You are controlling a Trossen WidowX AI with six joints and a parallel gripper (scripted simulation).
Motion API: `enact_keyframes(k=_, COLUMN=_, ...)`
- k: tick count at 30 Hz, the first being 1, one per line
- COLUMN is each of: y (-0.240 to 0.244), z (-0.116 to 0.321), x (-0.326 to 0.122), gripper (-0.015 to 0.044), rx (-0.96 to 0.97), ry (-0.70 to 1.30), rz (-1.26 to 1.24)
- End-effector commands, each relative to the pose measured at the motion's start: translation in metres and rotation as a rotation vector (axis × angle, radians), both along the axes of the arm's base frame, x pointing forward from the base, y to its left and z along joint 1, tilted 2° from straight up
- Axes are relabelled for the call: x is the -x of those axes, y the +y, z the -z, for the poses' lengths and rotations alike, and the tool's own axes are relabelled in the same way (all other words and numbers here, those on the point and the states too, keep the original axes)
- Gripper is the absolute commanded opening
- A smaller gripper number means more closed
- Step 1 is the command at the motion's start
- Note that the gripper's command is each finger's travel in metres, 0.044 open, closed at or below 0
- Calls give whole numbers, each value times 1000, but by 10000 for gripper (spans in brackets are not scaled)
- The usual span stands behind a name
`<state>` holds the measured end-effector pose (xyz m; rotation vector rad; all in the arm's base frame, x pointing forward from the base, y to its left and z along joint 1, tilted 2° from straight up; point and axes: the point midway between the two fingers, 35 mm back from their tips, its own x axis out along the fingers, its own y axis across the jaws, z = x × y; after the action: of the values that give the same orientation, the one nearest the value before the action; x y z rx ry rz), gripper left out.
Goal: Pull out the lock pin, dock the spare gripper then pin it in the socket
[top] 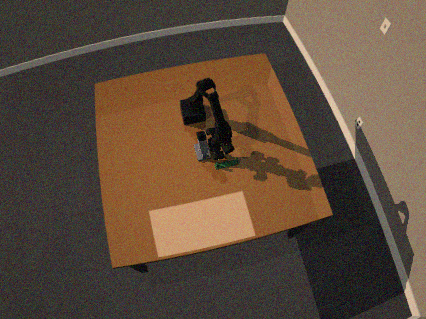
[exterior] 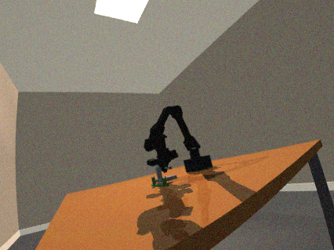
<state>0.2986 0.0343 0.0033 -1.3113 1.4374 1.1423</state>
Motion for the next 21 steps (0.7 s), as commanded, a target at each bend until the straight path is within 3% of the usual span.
enact_keyframes(k=1, y=0, z=0, x=0, gripper=105, rx=1, ry=0, rz=1)
enact_keyframes(k=5, y=0, z=0, x=0, gripper=200, rx=1, ry=0, rz=1)
enact_keyframes(k=21, y=17, z=-20, x=3, gripper=200, rx=8, ry=23, rz=-6)
